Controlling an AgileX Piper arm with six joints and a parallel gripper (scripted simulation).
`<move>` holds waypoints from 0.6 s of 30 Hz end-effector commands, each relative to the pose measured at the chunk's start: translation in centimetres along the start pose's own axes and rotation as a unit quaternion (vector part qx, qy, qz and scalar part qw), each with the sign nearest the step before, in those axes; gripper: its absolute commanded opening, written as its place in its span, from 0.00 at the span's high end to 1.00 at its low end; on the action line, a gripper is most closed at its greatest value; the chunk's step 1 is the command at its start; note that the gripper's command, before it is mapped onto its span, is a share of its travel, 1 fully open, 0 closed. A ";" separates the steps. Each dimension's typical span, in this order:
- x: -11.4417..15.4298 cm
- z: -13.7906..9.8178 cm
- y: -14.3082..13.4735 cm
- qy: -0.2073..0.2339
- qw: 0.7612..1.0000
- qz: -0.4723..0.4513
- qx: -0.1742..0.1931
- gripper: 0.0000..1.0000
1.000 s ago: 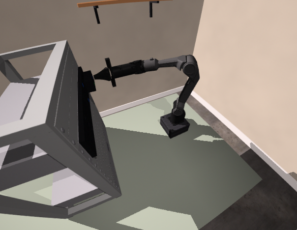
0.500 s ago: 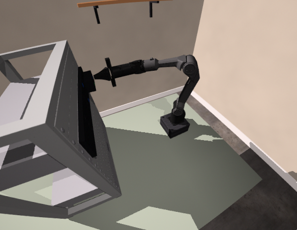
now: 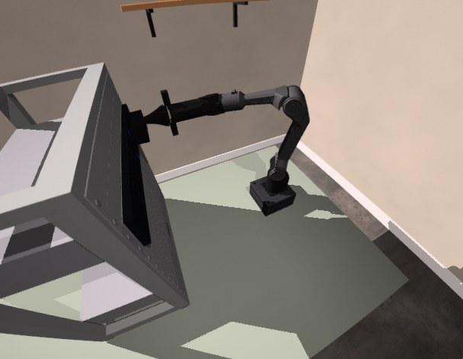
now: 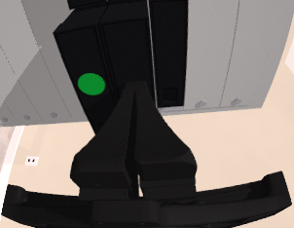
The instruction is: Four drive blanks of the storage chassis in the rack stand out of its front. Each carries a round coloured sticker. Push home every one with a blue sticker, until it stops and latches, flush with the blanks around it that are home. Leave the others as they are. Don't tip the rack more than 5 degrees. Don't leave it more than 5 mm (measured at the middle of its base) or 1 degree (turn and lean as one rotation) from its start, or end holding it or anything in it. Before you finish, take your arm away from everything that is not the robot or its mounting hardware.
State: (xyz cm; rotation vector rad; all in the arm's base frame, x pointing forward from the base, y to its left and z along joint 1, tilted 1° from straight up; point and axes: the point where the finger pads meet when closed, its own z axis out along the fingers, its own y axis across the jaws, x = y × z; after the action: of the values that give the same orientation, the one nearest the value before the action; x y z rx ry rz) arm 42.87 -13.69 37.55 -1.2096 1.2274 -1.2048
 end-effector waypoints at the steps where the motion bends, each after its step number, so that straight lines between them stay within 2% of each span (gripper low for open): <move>1: 0.0 0.1 -0.1 0.000 1.000 0.000 0.001 1.00; 18: 0.1 1.1 0.1 0.000 1.000 0.000 0.001 1.00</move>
State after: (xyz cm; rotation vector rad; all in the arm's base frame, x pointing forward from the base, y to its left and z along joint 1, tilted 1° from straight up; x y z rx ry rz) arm 43.78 -13.70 37.54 -1.2086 1.2240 -1.2075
